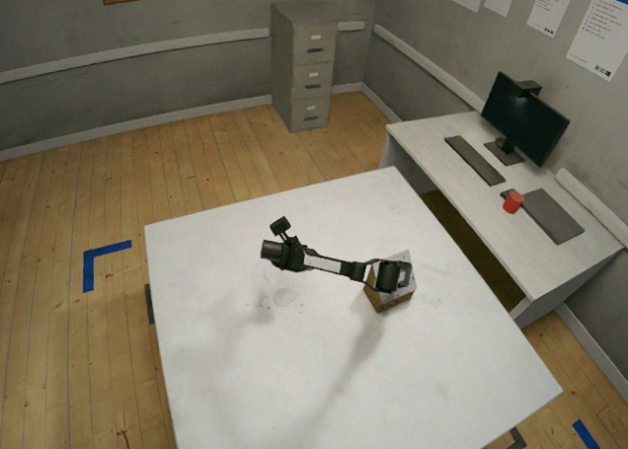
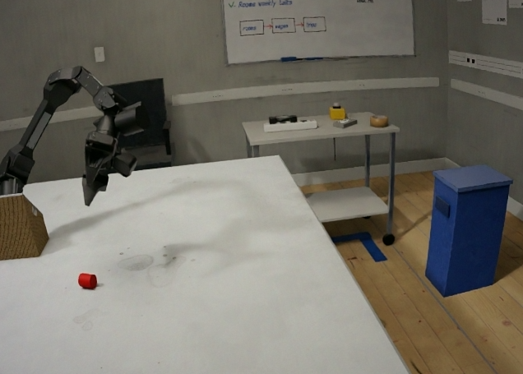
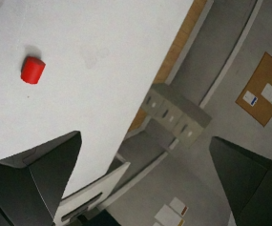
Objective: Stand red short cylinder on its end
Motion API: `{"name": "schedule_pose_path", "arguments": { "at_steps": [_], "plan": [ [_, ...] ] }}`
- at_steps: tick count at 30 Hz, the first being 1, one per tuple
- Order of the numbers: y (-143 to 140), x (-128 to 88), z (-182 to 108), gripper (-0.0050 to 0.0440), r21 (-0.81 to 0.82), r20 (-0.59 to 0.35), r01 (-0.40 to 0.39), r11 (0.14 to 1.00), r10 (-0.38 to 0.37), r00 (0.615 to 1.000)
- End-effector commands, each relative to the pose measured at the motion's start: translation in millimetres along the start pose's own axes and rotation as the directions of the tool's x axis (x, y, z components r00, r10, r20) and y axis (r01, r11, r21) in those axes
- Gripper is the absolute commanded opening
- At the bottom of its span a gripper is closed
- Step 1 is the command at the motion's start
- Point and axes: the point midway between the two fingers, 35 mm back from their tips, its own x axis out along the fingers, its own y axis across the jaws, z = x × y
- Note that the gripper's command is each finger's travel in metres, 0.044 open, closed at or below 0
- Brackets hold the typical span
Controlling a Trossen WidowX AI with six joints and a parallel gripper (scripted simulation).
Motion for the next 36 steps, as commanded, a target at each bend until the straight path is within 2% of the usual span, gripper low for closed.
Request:
{"name": "schedule_pose_path", "arguments": {
  "at_steps": [1,7,9,13,19,24,26,31,36],
  "plan": [
    [-6,-21,6,0.044,0.04,0.064,0.047,0.998,-0.049,0.997],
    [-10,-51,15,0.044,0.116,0.167,0.107,0.988,-0.125,0.978],
    [-10,-51,15,0.044,0.116,0.167,0.107,0.988,-0.125,0.978],
    [-11,-77,20,0.044,0.181,0.253,0.144,0.973,-0.188,0.949],
    [-11,-126,27,0.044,0.297,0.404,0.18,0.938,-0.294,0.866],
    [-6,-176,29,0.044,0.398,0.539,0.174,0.901,-0.383,0.75],
    [-6,-176,29,0.044,0.398,0.539,0.174,0.901,-0.383,0.75],
    [6,-230,24,0.044,0.487,0.668,0.126,0.864,-0.461,0.583],
    [25,-288,10,0.044,0.542,0.774,0.036,0.839,-0.516,0.368]
  ]
}}
